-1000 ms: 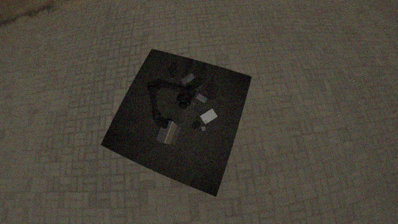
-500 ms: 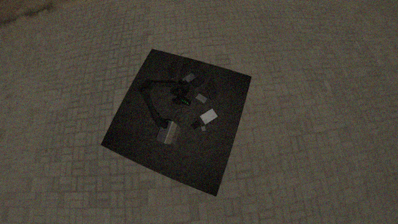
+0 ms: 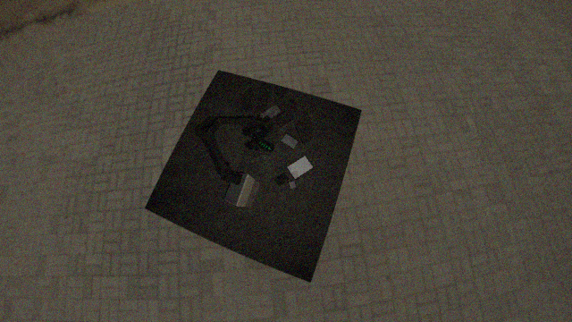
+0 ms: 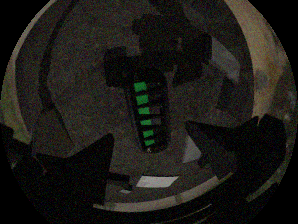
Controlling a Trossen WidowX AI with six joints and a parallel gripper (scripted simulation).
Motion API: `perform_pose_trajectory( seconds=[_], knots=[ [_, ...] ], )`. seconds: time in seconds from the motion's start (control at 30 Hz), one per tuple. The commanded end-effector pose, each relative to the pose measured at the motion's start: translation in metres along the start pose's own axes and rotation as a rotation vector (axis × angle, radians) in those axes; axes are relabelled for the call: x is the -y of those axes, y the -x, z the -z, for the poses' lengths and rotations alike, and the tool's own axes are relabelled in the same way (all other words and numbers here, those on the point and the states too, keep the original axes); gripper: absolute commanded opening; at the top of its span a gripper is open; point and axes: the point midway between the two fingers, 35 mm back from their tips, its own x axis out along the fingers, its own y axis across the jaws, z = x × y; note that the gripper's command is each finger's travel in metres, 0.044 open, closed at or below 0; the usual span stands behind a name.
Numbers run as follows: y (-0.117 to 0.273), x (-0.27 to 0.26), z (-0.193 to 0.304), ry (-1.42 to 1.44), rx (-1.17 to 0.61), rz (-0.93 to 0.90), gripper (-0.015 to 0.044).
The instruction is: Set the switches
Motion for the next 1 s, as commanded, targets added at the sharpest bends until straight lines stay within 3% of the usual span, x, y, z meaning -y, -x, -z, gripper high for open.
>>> perform_pose_trajectory(
  seconds=[0.0, 0.13, 0.7, 0.97],
  knots=[
    [0.0336, 0.0041, 0.0017, 0.012, -0.011, 0.026, 0.044],
    [0.0357, 0.0038, 0.0017, 0.012, -0.011, 0.026, 0.044],
    [0.0357, 0.0038, 0.0017, 0.012, -0.011, 0.026, 0.0],
    [0.0357, 0.0038, 0.0017, 0.012, -0.011, 0.026, 0.0]
  ],
)
